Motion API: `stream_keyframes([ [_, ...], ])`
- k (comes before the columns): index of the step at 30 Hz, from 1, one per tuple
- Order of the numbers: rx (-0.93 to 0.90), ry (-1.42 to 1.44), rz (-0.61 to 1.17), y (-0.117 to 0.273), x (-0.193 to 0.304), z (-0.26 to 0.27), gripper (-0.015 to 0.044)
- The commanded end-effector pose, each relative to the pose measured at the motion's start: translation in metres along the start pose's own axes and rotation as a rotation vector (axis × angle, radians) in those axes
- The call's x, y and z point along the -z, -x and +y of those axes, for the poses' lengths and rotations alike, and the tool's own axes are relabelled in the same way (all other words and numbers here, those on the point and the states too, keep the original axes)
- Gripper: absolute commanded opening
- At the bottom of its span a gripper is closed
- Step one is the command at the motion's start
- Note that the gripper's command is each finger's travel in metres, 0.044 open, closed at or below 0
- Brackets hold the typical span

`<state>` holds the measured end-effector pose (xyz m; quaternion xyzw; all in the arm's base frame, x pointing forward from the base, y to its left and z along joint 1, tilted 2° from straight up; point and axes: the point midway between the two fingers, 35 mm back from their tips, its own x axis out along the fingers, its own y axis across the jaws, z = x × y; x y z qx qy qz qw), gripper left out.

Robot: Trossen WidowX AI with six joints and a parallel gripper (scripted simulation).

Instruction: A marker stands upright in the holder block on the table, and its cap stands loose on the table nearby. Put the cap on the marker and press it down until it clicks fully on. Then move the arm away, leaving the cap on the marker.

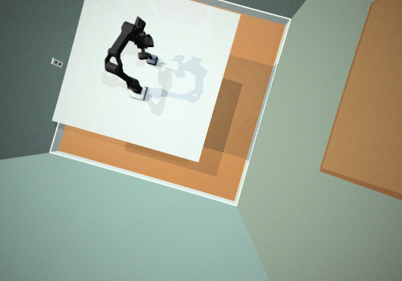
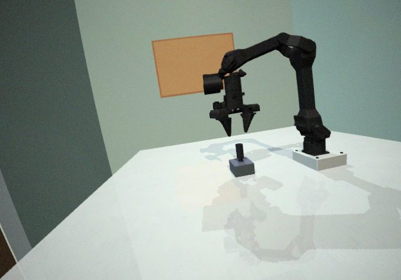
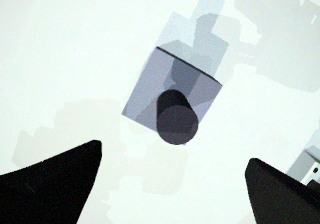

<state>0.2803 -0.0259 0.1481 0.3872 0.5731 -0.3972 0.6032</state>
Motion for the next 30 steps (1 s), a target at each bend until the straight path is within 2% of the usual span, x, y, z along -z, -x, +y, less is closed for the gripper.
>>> stream_keyframes([
  [1,0.001,0.267,0.002,-0.001,0.000,0.000,0.0282],
  [9,0.000,1.062,0.002,-0.006,-0.001,-0.002,0.0072],
  [12,0.000,1.211,0.002,-0.007,-0.001,-0.002,0.0000],
  [30,0.000,1.211,0.002,-0.017,-0.001,-0.002,0.0000],
])
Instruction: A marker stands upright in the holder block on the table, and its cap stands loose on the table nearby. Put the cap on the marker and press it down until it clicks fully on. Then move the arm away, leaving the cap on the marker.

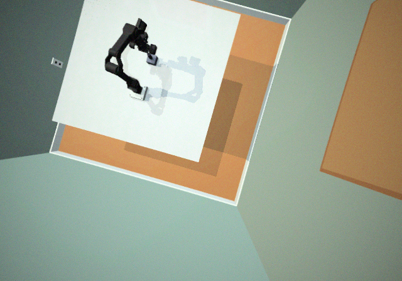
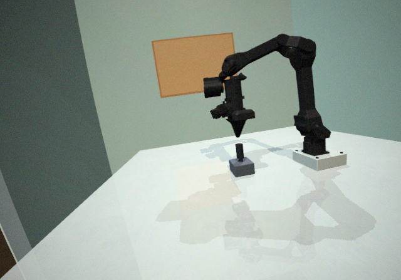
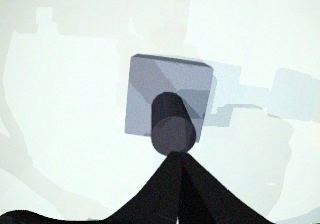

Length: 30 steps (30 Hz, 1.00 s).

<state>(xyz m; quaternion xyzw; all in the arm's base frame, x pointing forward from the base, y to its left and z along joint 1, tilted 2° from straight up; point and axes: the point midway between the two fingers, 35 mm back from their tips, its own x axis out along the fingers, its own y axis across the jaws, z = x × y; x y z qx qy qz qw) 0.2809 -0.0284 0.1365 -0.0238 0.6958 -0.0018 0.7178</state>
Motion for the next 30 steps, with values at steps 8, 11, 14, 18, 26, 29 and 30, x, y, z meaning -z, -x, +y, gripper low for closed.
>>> stream_keyframes([
  [8,-0.002,0.004,0.006,-0.018,0.001,0.001,0.0000],
  [11,-0.002,0.004,0.006,-0.022,0.001,0.001,0.0000],
  [14,-0.002,0.004,0.006,-0.027,0.002,0.001,0.0000],
  [18,-0.002,0.004,0.006,-0.033,0.002,0.001,0.0000],
  [26,-0.001,0.001,-0.002,-0.030,0.000,0.000,0.0000],
  [29,-0.001,0.001,-0.003,-0.022,-0.002,0.000,0.0000],
  [30,-0.001,0.001,-0.003,-0.011,-0.003,0.000,0.0000],
])
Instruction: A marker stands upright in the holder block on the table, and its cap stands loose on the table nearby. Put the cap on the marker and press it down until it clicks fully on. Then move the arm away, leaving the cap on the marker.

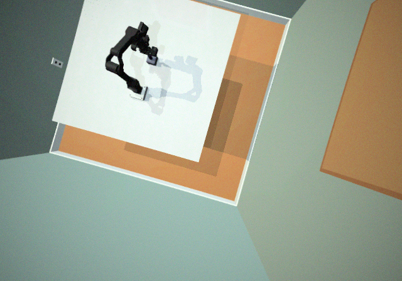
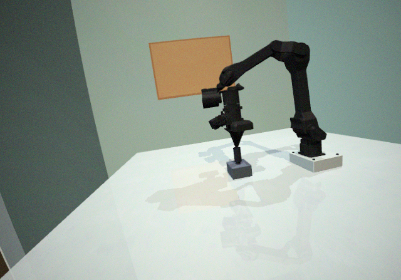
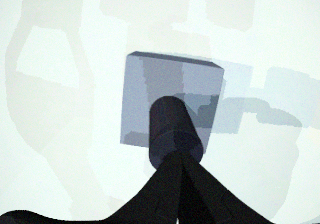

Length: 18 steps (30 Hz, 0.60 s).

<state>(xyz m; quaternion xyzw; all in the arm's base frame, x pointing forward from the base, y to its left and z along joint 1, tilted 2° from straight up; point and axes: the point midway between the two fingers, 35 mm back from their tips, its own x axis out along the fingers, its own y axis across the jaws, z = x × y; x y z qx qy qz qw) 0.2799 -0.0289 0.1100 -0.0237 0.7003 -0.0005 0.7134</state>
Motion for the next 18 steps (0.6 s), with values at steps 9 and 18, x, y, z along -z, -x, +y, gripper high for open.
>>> stream_keyframes([
  [9,0.002,-0.001,-0.015,0.086,-0.002,0.000,0.0000],
  [18,0.002,-0.001,-0.015,0.086,-0.002,0.000,0.0236],
])
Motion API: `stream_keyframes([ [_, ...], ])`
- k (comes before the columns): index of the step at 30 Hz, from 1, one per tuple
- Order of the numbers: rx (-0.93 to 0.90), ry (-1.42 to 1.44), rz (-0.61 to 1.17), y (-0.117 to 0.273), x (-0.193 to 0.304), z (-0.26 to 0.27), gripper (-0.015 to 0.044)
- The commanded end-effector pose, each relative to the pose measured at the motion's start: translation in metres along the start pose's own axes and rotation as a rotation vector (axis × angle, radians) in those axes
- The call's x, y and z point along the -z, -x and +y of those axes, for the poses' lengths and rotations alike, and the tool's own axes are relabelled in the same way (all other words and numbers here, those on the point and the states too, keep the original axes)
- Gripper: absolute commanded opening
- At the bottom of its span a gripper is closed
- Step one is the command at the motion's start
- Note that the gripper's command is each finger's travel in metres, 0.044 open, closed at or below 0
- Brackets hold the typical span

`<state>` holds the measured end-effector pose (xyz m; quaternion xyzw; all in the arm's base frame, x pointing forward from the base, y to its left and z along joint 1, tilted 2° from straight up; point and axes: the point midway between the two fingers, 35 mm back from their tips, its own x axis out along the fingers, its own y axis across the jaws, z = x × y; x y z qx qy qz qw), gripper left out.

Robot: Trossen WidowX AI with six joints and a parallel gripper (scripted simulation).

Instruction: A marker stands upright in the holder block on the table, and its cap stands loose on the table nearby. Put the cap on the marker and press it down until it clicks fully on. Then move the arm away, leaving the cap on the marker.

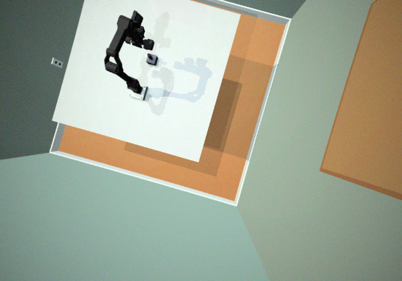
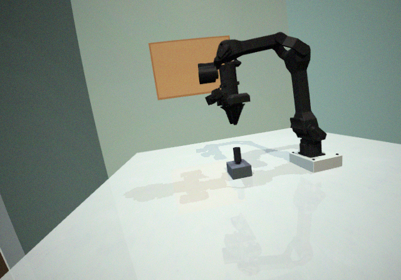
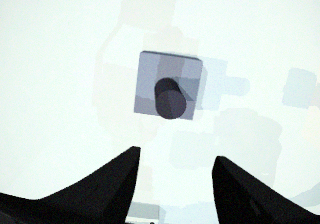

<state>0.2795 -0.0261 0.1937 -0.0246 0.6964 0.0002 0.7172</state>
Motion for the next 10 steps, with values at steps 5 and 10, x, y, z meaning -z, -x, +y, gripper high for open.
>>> stream_keyframes([
  [5,0.001,-0.003,-0.004,0.0020,-0.0005,-0.0002,0.0367],
  [10,0.001,-0.003,-0.004,0.0020,-0.0005,-0.0002,0.0440],
])
